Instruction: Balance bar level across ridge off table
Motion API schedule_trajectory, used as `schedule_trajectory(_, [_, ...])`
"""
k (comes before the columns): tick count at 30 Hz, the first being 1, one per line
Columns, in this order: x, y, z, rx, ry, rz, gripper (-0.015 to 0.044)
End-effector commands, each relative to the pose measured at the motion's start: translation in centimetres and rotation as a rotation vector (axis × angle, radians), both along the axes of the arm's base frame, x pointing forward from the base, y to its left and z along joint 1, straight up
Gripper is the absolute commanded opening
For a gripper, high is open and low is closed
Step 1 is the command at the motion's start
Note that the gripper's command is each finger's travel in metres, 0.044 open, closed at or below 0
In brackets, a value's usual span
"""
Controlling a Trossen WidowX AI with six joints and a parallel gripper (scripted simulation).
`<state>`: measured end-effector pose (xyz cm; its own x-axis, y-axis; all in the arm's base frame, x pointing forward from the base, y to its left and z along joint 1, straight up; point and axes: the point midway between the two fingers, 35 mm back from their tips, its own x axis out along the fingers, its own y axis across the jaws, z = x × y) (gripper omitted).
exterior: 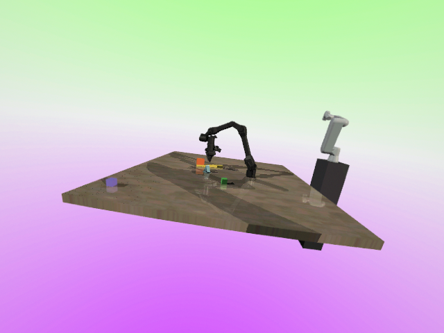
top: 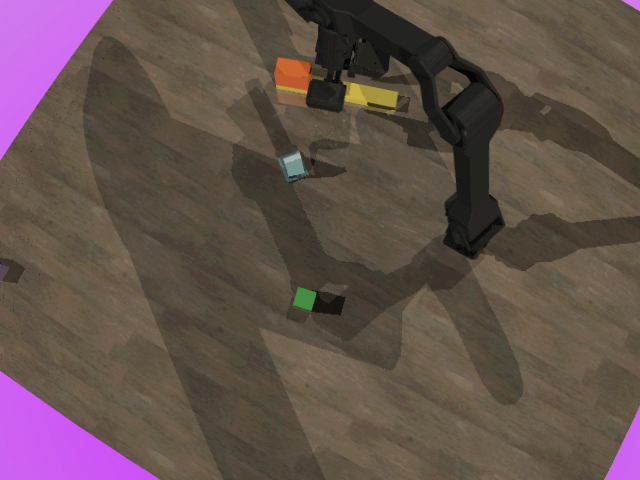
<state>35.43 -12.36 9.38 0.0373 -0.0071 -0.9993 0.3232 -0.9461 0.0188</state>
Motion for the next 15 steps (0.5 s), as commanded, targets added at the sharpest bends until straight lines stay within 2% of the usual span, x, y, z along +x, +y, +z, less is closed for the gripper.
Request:
schedule_trajectory(1, [-0.2,0.0,-1.6,-0.004,0.004,-0.004,0.0315])
schedule_trajectory(15, [-0.1,0.0,-3.1,-0.004,0.004,-0.004,0.0315])
